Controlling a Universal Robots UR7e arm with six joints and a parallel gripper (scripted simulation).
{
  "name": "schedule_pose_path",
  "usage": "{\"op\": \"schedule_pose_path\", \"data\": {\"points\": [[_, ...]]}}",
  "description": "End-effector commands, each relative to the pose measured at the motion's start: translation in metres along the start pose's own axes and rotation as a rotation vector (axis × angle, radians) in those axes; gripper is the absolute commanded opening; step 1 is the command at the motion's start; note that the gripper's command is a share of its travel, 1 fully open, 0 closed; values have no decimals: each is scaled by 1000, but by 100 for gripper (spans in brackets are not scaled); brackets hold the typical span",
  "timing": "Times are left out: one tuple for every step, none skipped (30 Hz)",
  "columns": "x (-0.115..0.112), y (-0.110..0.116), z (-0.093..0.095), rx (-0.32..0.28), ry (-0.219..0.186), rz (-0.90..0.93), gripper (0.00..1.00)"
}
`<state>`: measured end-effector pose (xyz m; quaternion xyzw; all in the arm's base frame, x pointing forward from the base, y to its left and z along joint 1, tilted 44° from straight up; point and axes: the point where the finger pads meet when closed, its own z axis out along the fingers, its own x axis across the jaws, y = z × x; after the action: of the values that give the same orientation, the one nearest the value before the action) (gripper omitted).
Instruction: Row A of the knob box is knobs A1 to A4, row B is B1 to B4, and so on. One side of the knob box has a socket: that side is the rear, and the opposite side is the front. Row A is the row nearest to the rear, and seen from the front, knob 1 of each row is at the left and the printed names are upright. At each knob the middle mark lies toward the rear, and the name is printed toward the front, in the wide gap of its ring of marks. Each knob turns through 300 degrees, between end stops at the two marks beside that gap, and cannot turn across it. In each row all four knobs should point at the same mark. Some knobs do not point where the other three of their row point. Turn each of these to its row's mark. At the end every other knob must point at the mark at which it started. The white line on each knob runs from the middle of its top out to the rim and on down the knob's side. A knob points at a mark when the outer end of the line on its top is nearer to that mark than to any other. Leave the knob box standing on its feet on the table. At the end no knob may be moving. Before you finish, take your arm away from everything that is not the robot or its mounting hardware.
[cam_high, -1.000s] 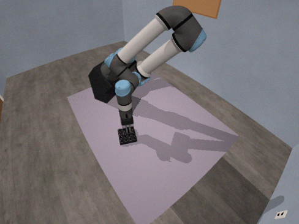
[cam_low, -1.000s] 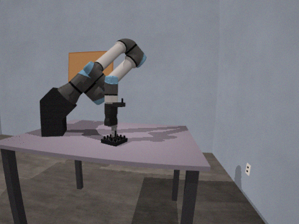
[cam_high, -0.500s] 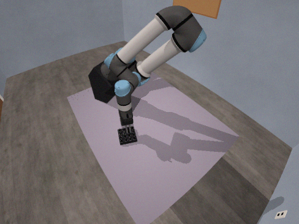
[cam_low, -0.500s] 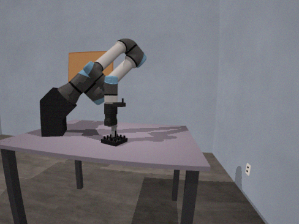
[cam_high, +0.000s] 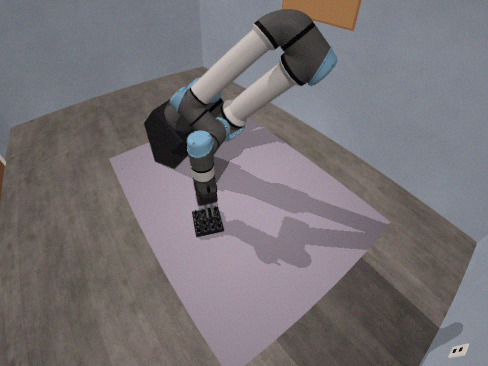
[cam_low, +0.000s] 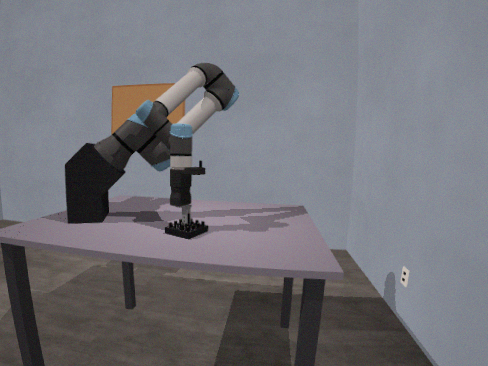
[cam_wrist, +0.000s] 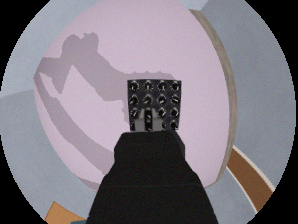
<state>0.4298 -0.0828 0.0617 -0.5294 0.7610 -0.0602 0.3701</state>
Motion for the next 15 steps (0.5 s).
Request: {"op": "schedule_pose_path", "data": {"points": [[0, 0, 0, 1, 0, -1, 30], [0, 0, 0, 1, 0, -1, 30], [0, 0, 0, 1, 0, -1, 30], [0, 0, 0, 1, 0, -1, 30], [0, 0, 0, 1, 0, -1, 30], [0, 0, 0, 1, 0, -1, 30], [0, 0, 0, 1, 0, -1, 30], [0, 0, 0, 1, 0, -1, 30], [0, 0, 0, 1, 0, -1, 30], [0, 0, 0, 1, 0, -1, 30], [0, 0, 0, 1, 0, -1, 30], [0, 0, 0, 1, 0, -1, 30], [0, 0, 0, 1, 0, -1, 46], [0, 0, 0, 1, 0, -1, 46], [0, 0, 0, 1, 0, -1, 46]]}}
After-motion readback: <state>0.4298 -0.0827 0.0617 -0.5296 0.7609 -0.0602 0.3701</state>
